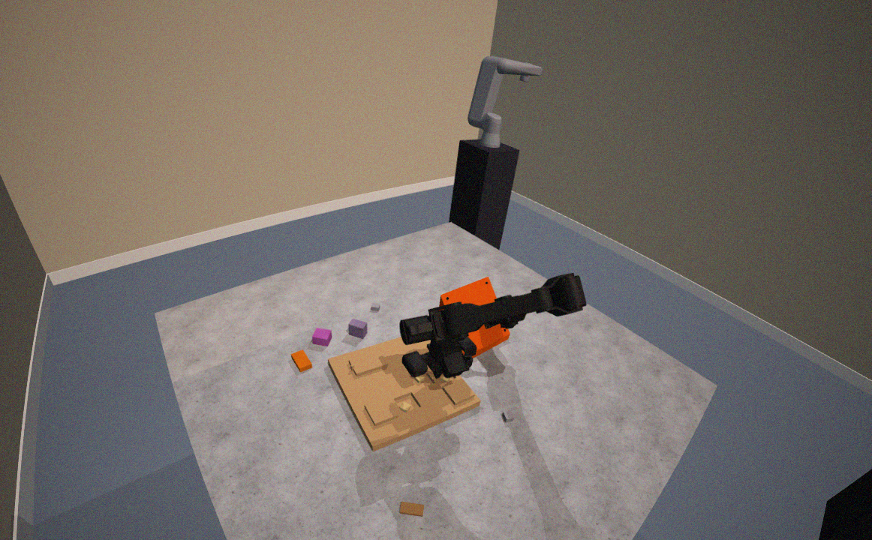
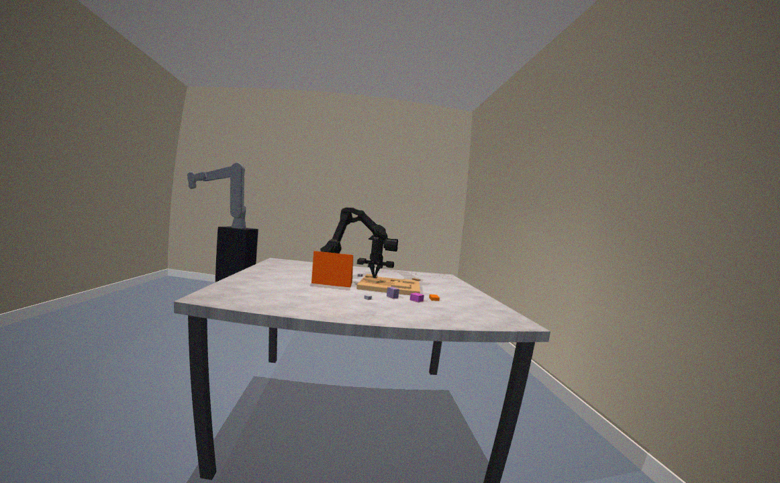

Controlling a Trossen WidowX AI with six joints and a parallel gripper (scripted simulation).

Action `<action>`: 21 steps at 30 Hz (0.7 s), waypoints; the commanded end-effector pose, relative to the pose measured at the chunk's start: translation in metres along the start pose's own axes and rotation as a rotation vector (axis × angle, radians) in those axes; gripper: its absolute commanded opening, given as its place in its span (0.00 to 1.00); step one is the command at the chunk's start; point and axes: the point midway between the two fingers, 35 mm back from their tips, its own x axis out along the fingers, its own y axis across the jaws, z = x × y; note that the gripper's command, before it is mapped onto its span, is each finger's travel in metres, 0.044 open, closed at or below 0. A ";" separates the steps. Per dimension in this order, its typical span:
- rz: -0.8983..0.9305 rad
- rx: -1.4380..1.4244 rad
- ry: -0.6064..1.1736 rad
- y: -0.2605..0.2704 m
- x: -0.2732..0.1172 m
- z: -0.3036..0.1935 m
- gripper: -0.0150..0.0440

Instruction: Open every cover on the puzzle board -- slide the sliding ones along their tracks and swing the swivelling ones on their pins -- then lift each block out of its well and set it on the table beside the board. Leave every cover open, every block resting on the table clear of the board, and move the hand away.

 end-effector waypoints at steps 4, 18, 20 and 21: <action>0.002 -0.001 0.004 0.009 0.001 -0.005 0.25; 0.003 -0.001 0.005 0.021 0.000 -0.016 0.25; 0.003 -0.001 0.005 0.023 0.000 -0.017 0.25; 0.003 0.000 0.005 0.024 0.000 -0.018 0.25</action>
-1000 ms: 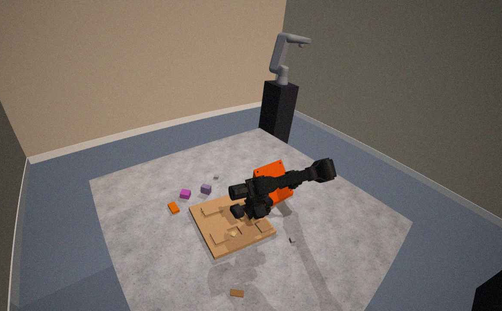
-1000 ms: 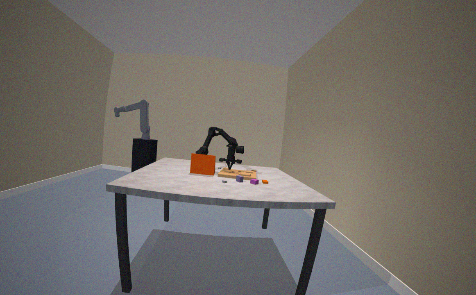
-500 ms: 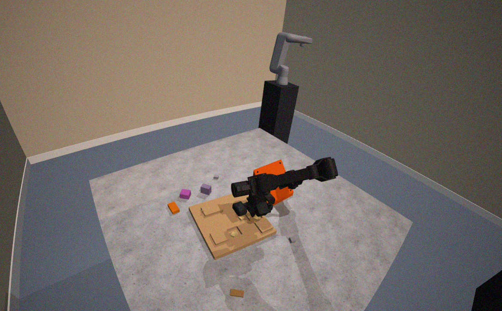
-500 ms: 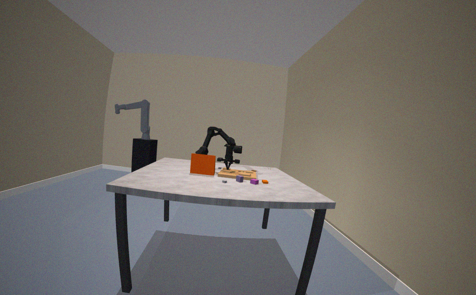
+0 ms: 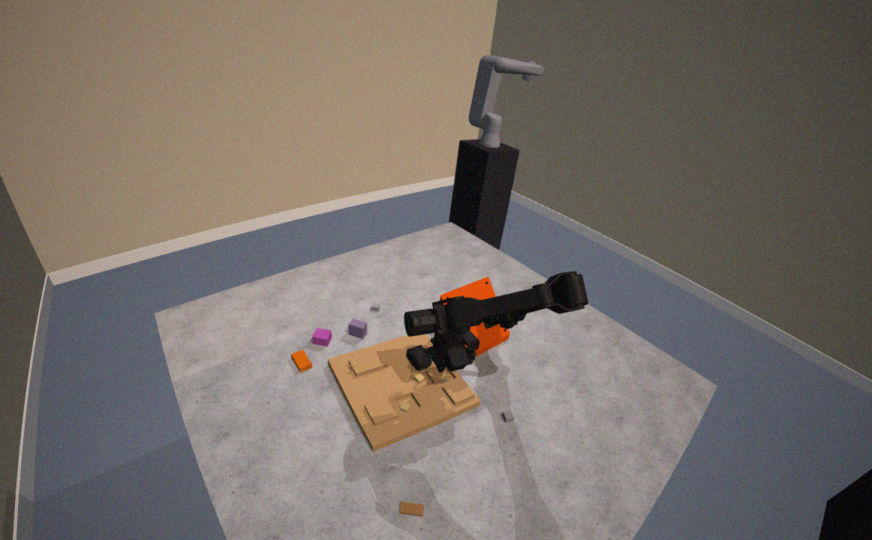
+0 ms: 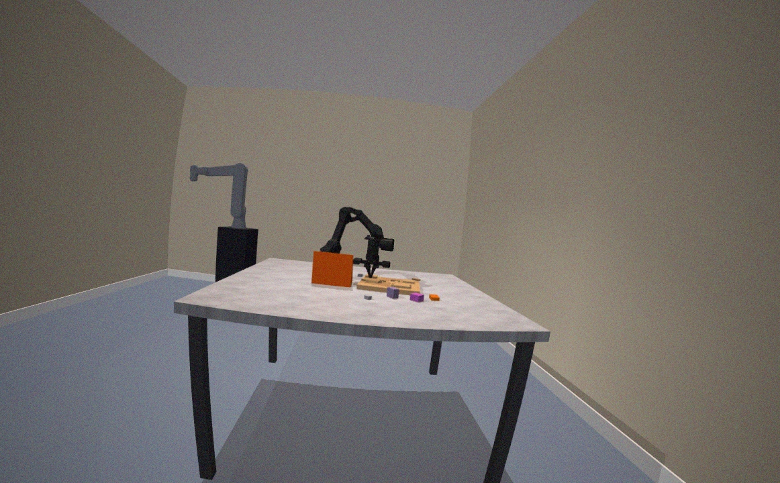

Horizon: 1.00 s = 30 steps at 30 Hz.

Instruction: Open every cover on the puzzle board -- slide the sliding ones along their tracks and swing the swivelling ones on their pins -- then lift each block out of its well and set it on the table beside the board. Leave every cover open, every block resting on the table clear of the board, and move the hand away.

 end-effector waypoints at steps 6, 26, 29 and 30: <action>0.004 0.000 0.005 0.008 0.001 -0.008 0.25; 0.004 0.001 0.007 0.018 -0.004 -0.024 0.25; 0.004 0.001 0.007 0.018 -0.007 -0.024 0.25; 0.004 0.001 0.008 0.017 -0.009 -0.025 0.25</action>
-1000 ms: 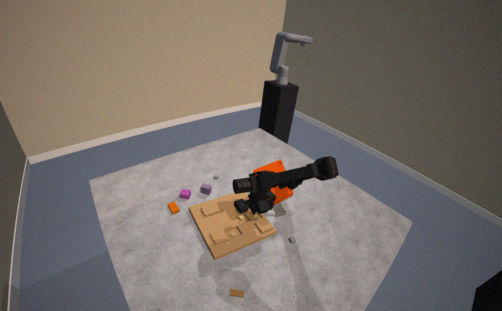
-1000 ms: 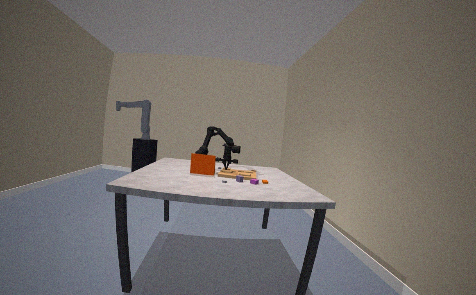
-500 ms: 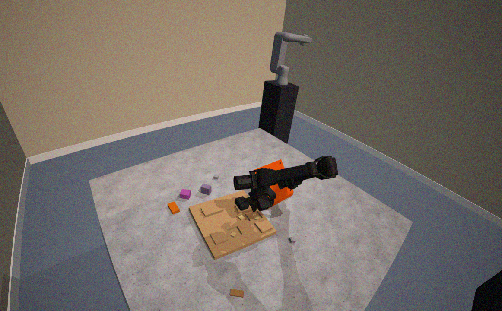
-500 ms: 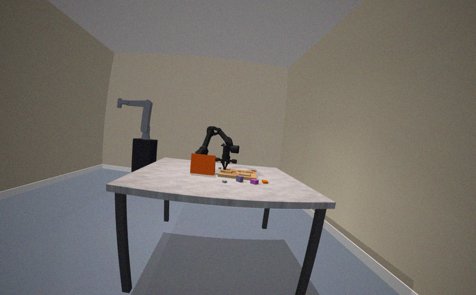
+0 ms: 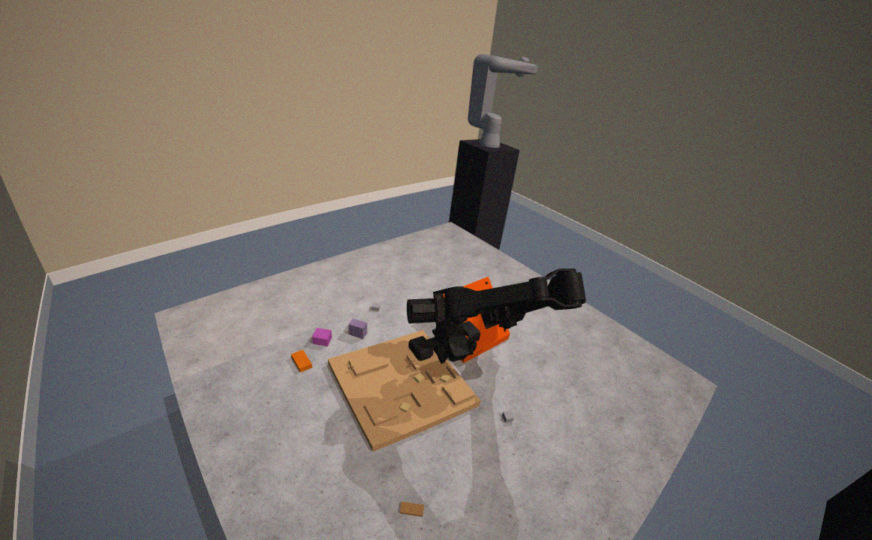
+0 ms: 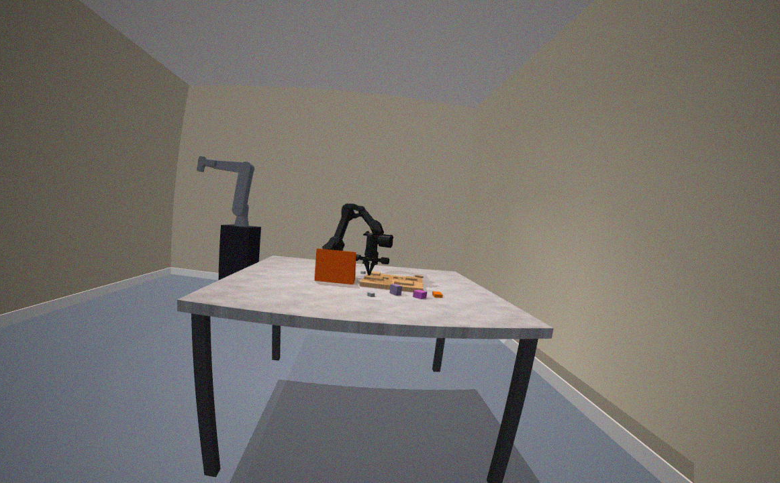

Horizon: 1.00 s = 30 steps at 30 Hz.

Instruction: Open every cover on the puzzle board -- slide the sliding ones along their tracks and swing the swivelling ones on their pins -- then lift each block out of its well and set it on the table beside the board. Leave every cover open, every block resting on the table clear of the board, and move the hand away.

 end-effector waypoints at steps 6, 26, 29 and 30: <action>-0.002 -0.004 0.006 -0.002 -0.012 -0.001 0.25; -0.002 -0.004 0.007 -0.002 -0.038 -0.001 0.25; -0.002 -0.004 0.007 -0.001 -0.041 -0.001 0.25; -0.002 -0.004 0.007 -0.001 -0.043 -0.001 0.25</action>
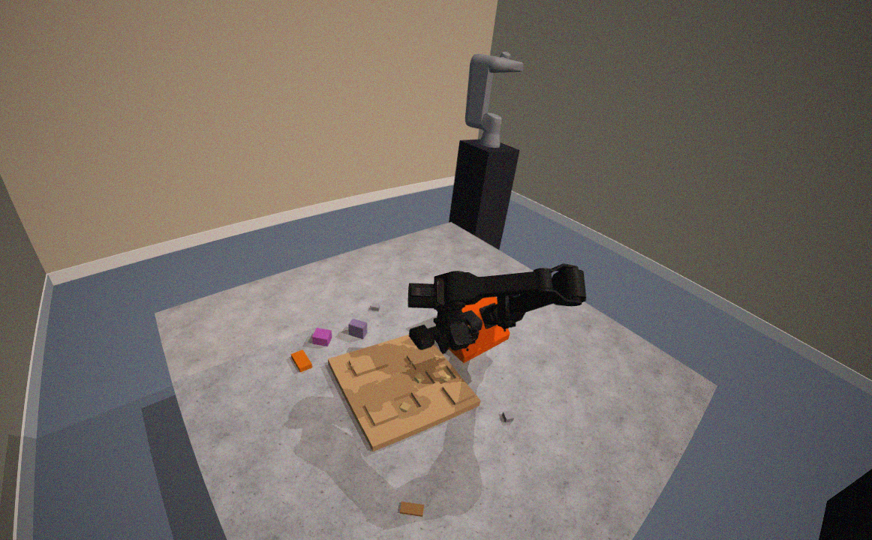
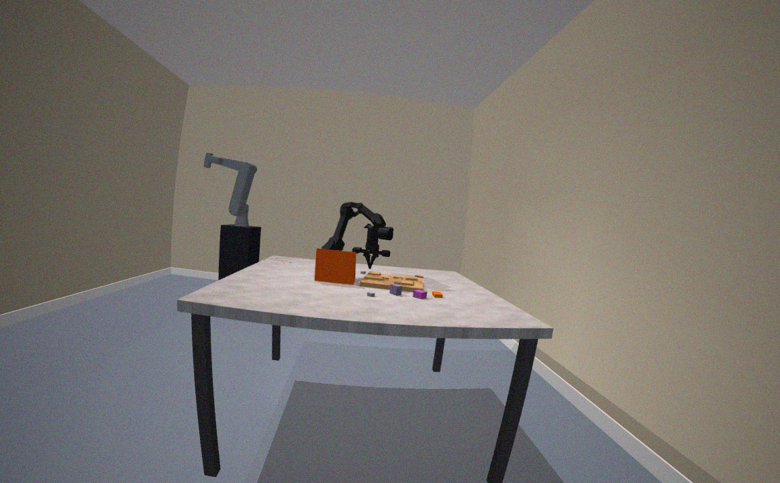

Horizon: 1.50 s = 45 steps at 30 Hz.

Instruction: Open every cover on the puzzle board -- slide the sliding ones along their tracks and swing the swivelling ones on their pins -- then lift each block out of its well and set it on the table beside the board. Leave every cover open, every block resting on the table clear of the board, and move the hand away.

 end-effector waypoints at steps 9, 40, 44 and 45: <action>-0.002 0.259 0.001 -0.029 -0.011 -0.012 0.25; -0.015 1.557 0.000 -0.151 -0.020 -0.111 0.25; -0.015 1.557 0.000 -0.151 -0.020 -0.111 0.25; -0.015 1.557 0.000 -0.151 -0.020 -0.111 0.25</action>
